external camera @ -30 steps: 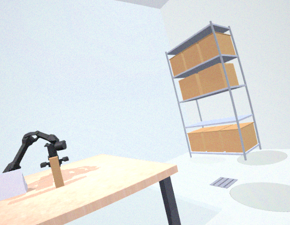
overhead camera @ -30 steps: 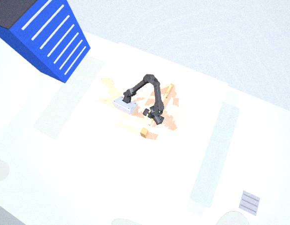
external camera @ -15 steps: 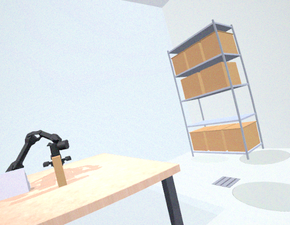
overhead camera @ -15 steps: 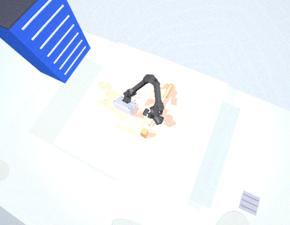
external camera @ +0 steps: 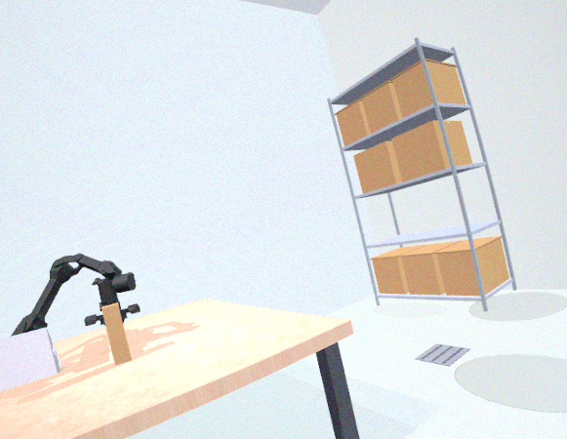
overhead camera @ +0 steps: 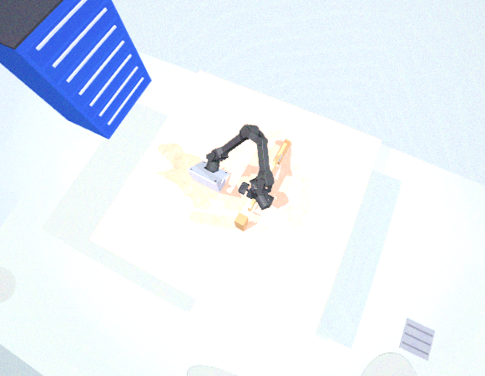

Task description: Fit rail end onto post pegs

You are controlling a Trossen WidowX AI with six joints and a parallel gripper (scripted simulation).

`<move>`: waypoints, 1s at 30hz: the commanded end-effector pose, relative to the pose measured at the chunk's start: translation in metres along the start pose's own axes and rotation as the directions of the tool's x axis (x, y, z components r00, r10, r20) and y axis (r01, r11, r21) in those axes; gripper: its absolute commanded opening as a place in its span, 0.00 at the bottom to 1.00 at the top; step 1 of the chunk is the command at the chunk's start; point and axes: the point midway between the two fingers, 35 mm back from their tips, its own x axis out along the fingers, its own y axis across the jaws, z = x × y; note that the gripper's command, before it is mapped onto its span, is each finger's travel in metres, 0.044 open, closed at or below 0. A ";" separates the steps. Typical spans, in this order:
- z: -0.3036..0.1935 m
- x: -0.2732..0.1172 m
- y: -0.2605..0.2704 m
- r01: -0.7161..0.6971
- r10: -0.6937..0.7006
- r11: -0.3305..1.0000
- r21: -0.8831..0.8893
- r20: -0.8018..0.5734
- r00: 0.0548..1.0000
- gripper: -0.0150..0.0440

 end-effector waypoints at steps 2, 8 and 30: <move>-0.003 -0.003 -0.001 0.005 -0.005 1.000 0.000 -0.004 1.000 0.25; -0.005 -0.004 -0.001 0.005 -0.005 1.000 0.000 -0.004 1.000 0.25; -0.011 -0.002 -0.001 0.006 -0.006 1.000 0.000 -0.004 1.000 0.25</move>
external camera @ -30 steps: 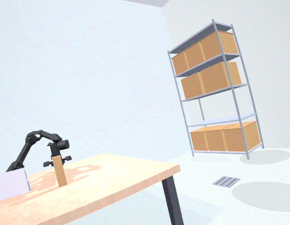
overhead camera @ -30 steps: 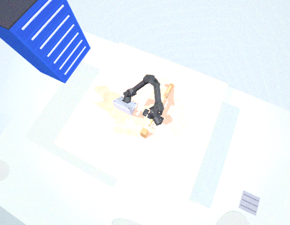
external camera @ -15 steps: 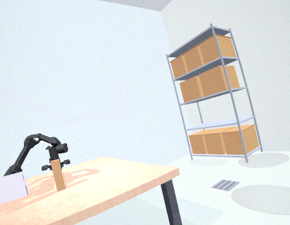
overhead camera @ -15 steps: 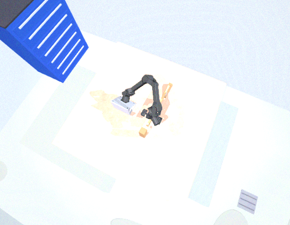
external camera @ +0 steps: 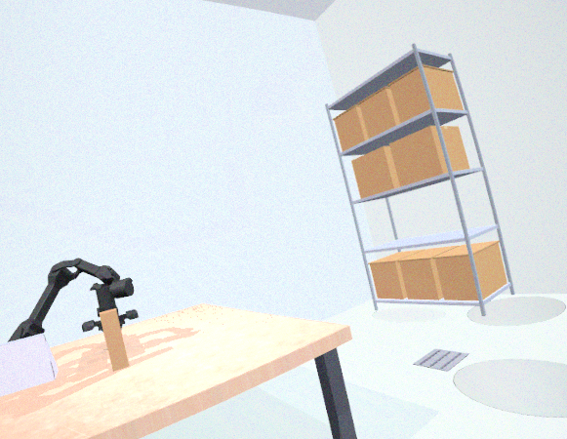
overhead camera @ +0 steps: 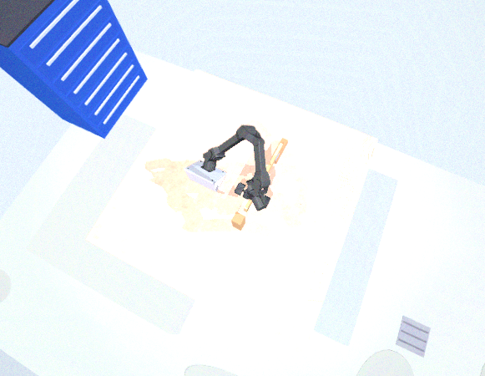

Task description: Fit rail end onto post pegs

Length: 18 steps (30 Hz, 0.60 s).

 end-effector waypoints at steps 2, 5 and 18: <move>-0.004 -0.002 -0.001 0.007 -0.007 1.000 -0.002 -0.007 1.000 0.25; -0.005 -0.002 -0.001 0.007 -0.007 1.000 -0.002 -0.007 1.000 0.25; -0.008 -0.004 -0.001 0.007 -0.007 1.000 -0.002 -0.007 1.000 0.25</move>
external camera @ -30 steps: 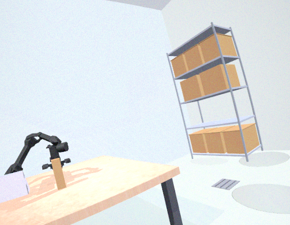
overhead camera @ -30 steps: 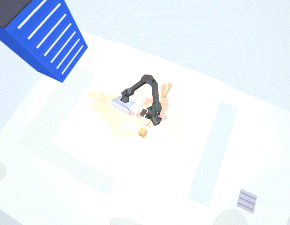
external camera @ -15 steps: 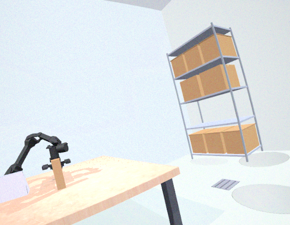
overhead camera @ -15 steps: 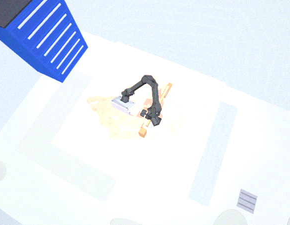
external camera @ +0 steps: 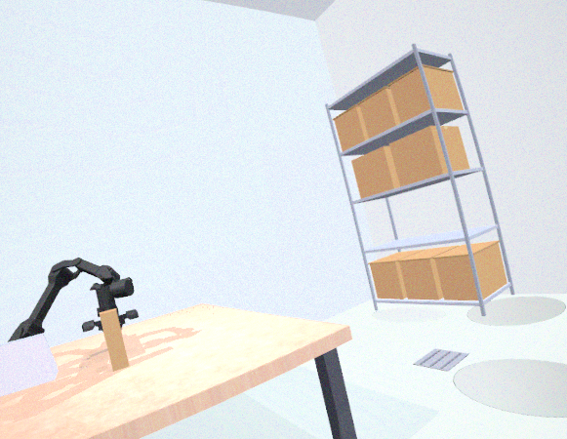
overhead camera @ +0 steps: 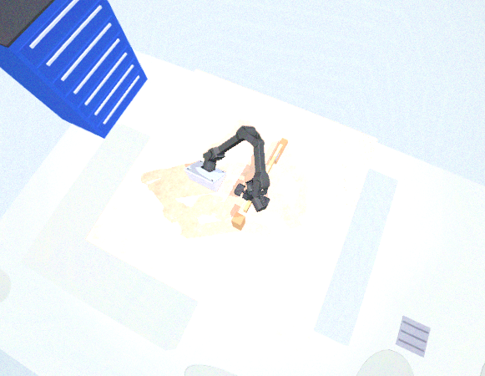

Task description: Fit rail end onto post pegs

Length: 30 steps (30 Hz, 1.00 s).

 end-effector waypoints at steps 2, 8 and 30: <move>-0.003 -0.003 0.000 0.005 -0.005 1.000 0.000 -0.005 1.000 0.25; -0.005 -0.002 0.000 0.005 -0.005 1.000 0.000 -0.005 1.000 0.25; -0.012 -0.003 0.000 0.005 -0.005 1.000 0.000 -0.005 1.000 0.25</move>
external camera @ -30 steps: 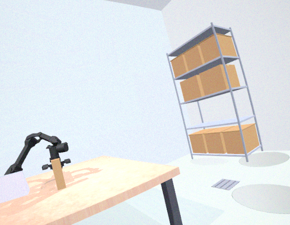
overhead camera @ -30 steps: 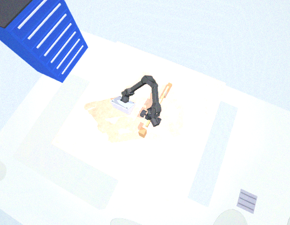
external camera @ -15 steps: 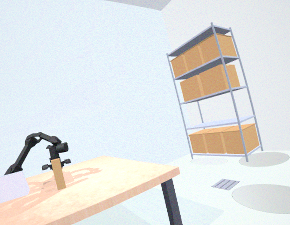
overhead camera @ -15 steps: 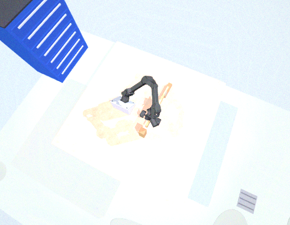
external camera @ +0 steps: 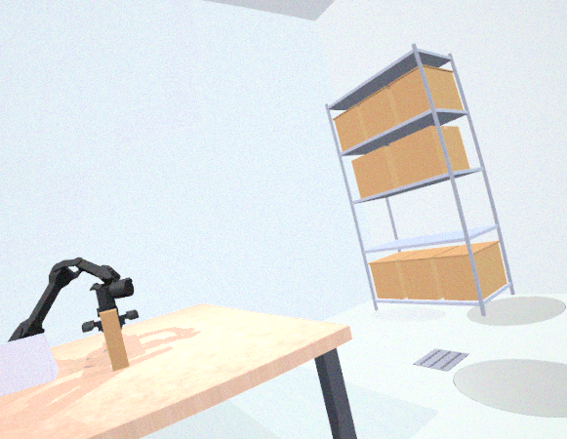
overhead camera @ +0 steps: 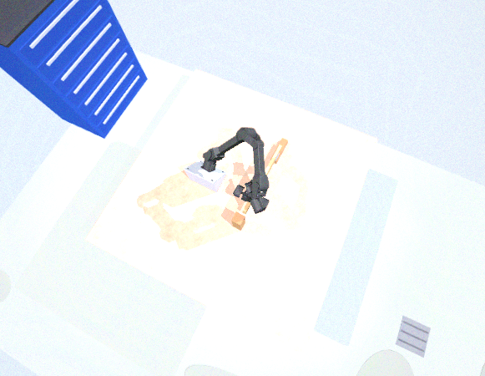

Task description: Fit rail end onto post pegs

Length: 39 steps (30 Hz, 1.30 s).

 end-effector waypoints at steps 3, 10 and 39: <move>-0.004 -0.003 -0.001 0.006 -0.006 1.000 -0.002 -0.007 1.000 0.25; -0.006 -0.003 -0.001 0.006 -0.006 1.000 -0.002 -0.007 1.000 0.25; -0.015 -0.003 -0.001 0.006 -0.006 1.000 -0.002 -0.007 1.000 0.25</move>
